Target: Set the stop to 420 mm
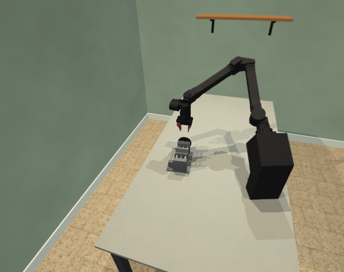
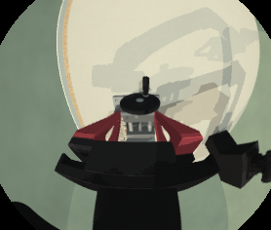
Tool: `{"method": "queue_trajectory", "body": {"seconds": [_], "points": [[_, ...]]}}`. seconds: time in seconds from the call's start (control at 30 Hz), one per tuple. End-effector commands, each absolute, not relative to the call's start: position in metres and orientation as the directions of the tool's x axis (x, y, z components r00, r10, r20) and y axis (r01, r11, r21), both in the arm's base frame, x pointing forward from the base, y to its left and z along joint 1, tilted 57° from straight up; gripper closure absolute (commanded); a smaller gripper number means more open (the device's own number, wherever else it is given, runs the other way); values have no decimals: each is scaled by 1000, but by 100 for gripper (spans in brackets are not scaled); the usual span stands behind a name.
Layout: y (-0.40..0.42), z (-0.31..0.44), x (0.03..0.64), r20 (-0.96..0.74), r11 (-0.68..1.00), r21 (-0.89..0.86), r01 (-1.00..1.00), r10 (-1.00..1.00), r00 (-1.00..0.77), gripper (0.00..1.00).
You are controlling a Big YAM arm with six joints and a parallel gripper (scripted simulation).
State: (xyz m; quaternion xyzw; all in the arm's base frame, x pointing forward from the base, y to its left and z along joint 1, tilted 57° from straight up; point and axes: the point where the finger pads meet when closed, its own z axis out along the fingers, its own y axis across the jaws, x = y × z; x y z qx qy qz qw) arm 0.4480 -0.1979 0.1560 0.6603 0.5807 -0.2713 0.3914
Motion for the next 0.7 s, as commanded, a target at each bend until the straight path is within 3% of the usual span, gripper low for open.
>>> {"method": "queue_trajectory", "body": {"seconds": [0.0, 0.23, 0.67], "points": [[-210, 171, 434, -820, -1, 193, 981, 550, 161, 47], [-200, 165, 432, -822, 35, 162, 986, 558, 116, 47], [-253, 140, 428, -822, -1, 162, 987, 554, 136, 47]]}}
